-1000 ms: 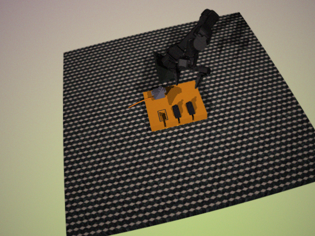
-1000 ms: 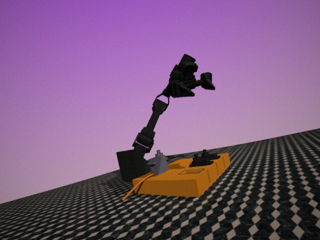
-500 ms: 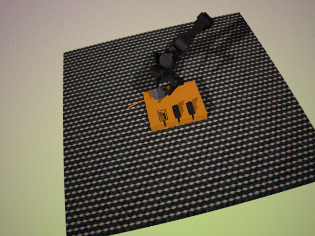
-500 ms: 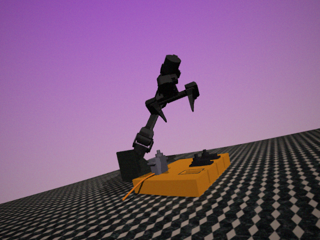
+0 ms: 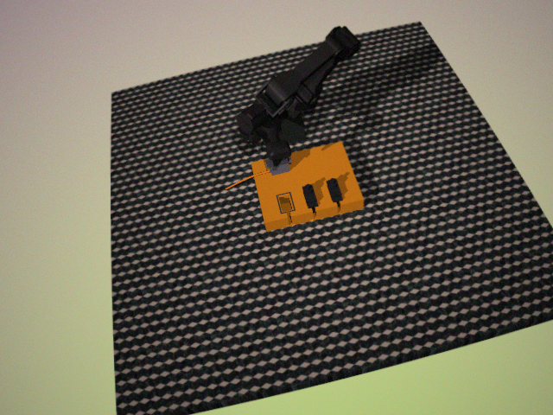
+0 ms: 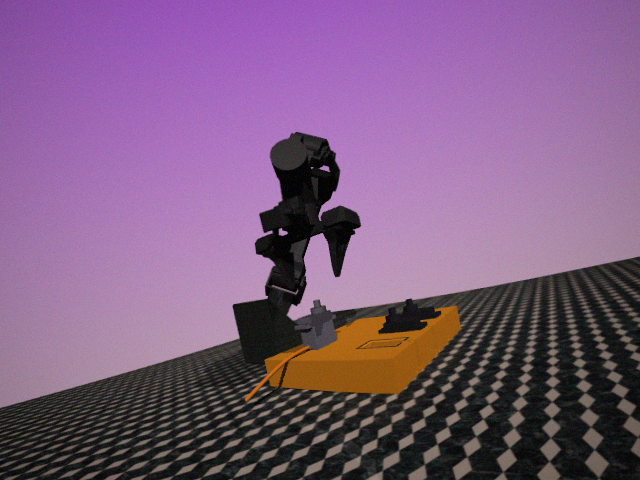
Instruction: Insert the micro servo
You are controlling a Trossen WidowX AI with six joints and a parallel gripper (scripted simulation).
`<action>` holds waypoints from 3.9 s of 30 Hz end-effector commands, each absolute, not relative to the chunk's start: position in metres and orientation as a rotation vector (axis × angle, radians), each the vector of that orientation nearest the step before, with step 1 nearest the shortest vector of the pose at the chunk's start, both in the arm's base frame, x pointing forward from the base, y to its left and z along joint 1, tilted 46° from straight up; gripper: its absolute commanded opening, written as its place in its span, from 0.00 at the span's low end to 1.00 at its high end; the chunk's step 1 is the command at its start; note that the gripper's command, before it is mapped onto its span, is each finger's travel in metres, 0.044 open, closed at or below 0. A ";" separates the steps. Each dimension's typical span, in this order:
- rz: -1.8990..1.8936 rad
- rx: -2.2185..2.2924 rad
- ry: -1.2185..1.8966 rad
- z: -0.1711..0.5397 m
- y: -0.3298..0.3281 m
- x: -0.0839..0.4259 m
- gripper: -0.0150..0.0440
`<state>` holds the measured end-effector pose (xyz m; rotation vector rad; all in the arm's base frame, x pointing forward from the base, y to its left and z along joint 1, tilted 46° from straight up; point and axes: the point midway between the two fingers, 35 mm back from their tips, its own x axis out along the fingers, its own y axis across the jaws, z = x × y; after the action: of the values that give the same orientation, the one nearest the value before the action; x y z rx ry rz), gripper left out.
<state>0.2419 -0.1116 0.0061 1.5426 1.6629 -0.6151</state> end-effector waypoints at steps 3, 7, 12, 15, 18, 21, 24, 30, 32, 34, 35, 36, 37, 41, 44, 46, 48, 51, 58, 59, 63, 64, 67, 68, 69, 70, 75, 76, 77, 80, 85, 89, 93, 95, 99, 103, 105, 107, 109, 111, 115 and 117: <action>-0.651 1.637 1.802 -0.007 -0.104 0.216 1.00; -0.655 1.651 1.820 -0.008 -0.102 0.213 1.00; -0.654 1.652 1.820 -0.021 -0.089 0.212 1.00; -0.654 1.652 1.820 -0.025 -0.084 0.211 1.00; -0.654 1.652 1.820 -0.026 -0.083 0.211 1.00; -0.654 1.652 1.820 -0.029 -0.080 0.211 1.00; -0.653 1.652 1.820 -0.032 -0.077 0.211 1.00; -0.653 1.652 1.820 -0.039 -0.070 0.210 1.00; -0.653 1.652 1.820 -0.039 -0.070 0.210 1.00; -0.653 1.652 1.820 -0.039 -0.070 0.210 0.91; -0.653 1.652 1.820 -0.039 -0.070 0.210 0.87; -0.653 1.652 1.820 -0.039 -0.070 0.210 0.82; -0.653 1.652 1.820 -0.039 -0.070 0.210 0.78; -0.653 1.652 1.820 -0.039 -0.070 0.210 0.60; -0.653 1.652 1.820 -0.039 -0.070 0.210 0.50; -0.653 1.652 1.820 -0.039 -0.070 0.210 0.48; -0.653 1.652 1.820 -0.039 -0.070 0.210 0.45; -0.653 1.652 1.820 -0.039 -0.070 0.210 0.39; -0.654 1.652 1.820 -0.017 -0.087 0.209 0.25; -0.654 1.652 1.820 -0.016 -0.088 0.208 0.25; -0.654 1.652 1.820 -0.015 -0.088 0.209 0.25; -0.654 1.652 1.820 -0.015 -0.088 0.209 0.25; -0.654 1.652 1.820 -0.015 -0.088 0.215 0.25; -0.654 1.652 1.820 -0.015 -0.088 0.219 0.25; -0.653 1.652 1.820 -0.016 -0.088 0.223 0.25; -0.653 1.652 1.820 -0.016 -0.087 0.227 0.25; -0.652 1.652 1.819 -0.017 -0.087 0.245 0.25; -0.652 1.652 1.819 -0.017 -0.087 0.245 0.25; -0.652 1.652 1.819 -0.016 -0.087 0.245 0.25; -0.652 1.652 1.819 -0.013 -0.083 0.245 0.25; -0.595 1.616 1.821 -0.013 -0.083 0.245 0.25; -0.466 1.529 1.821 -0.013 -0.083 0.245 0.25; -0.332 1.434 1.814 -0.013 -0.083 0.245 0.25; -0.266 1.386 1.808 -0.013 -0.083 0.245 0.25; -0.137 1.289 1.791 -0.013 -0.083 0.245 0.25; -0.012 1.189 1.769 -0.013 -0.083 0.245 0.25; 0.049 1.139 1.755 -0.013 -0.083 0.245 0.25; 0.110 1.089 1.740 -0.013 -0.083 0.245 0.25; 0.169 1.038 1.724 -0.013 -0.083 0.245 0.25; 0.228 0.987 1.706 -0.013 -0.083 0.245 0.25; 0.342 0.884 1.667 -0.013 -0.083 0.245 0.25; 0.397 0.832 1.645 -0.013 -0.083 0.245 0.25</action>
<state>0.2447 -0.0828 -0.0137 0.8819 1.6722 0.3360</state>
